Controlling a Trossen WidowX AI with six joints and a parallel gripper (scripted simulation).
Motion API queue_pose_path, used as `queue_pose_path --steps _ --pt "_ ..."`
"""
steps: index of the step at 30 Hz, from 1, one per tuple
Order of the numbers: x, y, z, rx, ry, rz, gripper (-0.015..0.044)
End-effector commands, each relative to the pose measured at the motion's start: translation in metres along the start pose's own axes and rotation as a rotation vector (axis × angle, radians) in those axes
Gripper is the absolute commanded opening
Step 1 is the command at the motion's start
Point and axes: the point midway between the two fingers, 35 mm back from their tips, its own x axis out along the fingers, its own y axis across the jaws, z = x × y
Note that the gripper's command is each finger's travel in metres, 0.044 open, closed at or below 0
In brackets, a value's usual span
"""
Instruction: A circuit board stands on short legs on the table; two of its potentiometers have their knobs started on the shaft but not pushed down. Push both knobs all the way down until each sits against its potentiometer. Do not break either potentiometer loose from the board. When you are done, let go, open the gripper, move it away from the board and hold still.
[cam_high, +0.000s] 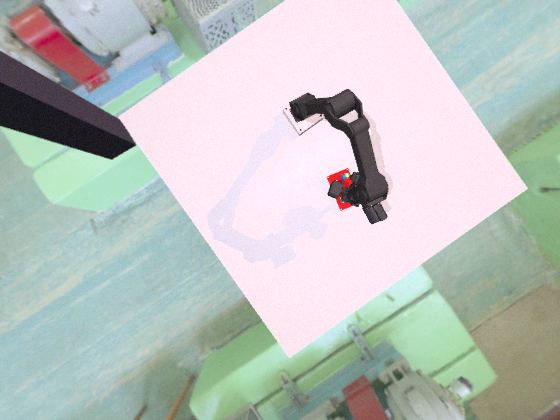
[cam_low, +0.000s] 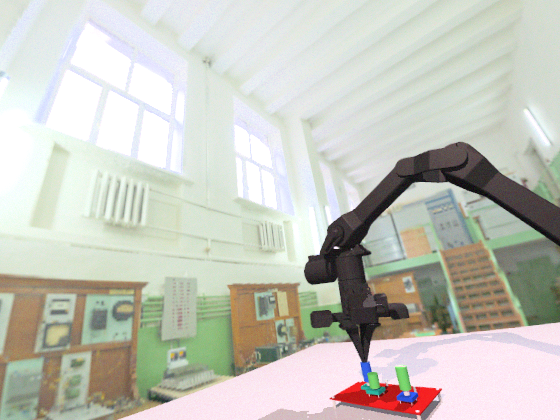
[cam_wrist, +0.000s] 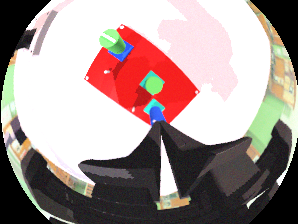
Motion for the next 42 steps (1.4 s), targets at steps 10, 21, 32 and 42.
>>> queue_pose_path --steps 10,21,32,42 --pt "0.028 -0.001 -0.002 -0.004 -0.018 0.025 0.0000" --pt "0.028 -0.002 -0.002 -0.004 -0.018 0.025 0.0000" --pt "0.013 -0.003 -0.003 -0.004 -0.018 0.025 0.0000" --pt "-0.004 -0.003 -0.004 -0.004 -0.018 0.025 0.0000"
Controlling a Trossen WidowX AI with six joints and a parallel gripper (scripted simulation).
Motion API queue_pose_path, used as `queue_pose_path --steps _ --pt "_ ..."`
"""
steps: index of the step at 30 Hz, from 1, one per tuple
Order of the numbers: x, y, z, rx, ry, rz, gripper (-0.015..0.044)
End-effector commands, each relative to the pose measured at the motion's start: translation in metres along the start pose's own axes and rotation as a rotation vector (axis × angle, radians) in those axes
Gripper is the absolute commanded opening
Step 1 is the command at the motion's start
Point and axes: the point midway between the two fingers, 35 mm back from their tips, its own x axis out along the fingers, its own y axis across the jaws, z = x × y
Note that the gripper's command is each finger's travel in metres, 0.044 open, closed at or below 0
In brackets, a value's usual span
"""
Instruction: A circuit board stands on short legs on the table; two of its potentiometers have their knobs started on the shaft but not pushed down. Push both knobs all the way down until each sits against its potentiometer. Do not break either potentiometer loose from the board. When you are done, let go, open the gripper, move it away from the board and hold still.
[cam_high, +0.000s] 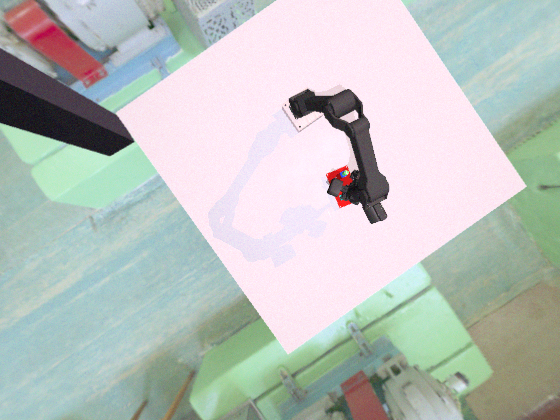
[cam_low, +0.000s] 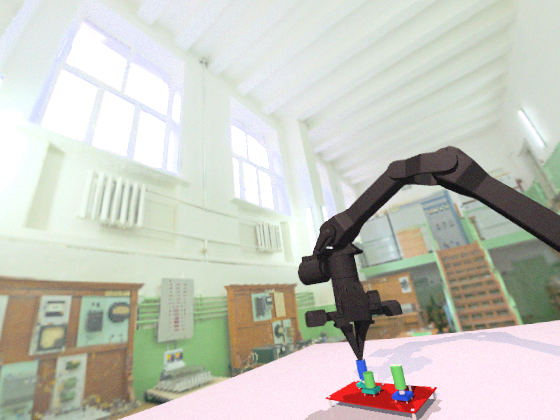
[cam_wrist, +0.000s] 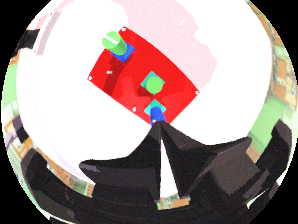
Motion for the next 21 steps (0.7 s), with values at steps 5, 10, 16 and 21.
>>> queue_pose_path --steps 5,10,16,21 --pt "-0.003 -0.001 -0.002 -0.004 -0.007 0.012 0.0000" --pt "-0.011 -0.001 -0.002 -0.004 -0.007 0.012 0.0000" --pt "-0.020 -0.001 -0.002 -0.004 -0.007 0.012 0.0000" --pt "-0.016 0.000 0.000 0.000 -0.013 0.015 0.0053"
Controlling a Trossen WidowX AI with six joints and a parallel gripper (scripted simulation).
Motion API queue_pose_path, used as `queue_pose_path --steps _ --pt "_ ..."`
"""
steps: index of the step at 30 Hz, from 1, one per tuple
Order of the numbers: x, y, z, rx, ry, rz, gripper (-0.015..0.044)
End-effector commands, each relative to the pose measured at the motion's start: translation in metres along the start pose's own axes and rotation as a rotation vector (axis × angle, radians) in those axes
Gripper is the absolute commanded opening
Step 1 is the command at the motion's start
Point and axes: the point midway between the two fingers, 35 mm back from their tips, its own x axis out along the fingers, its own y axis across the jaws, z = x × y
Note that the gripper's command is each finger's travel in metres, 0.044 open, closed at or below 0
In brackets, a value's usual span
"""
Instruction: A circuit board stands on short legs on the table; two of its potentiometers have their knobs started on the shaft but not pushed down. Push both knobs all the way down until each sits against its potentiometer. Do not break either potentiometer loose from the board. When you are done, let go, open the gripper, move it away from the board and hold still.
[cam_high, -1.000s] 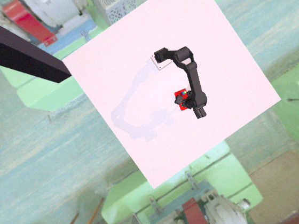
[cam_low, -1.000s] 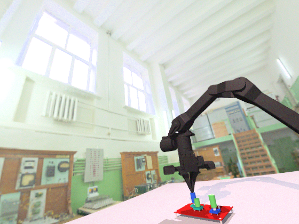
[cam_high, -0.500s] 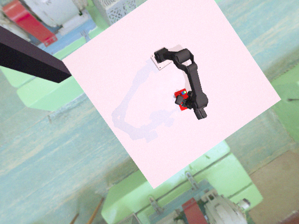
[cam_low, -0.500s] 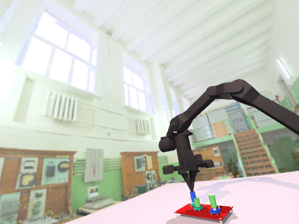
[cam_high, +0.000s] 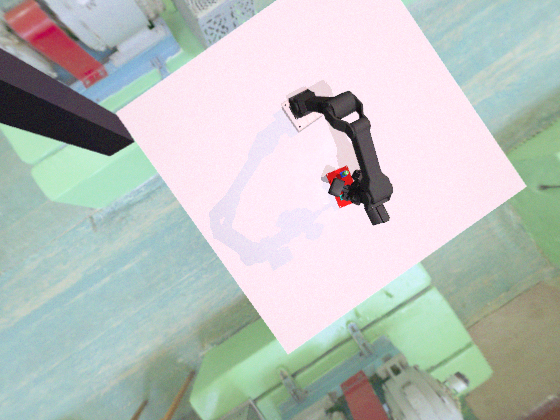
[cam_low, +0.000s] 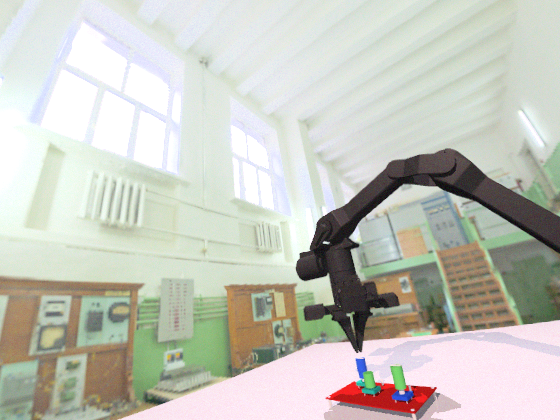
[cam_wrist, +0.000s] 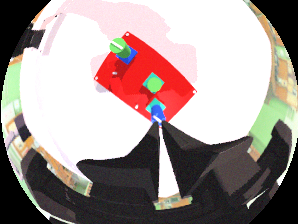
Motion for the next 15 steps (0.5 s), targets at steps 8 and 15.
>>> queue_pose_path --steps 8,15 --pt "-0.002 0.004 0.005 0.000 -0.002 0.002 0.0263" --pt "-0.023 0.053 0.059 -0.002 -0.004 0.005 0.0440"
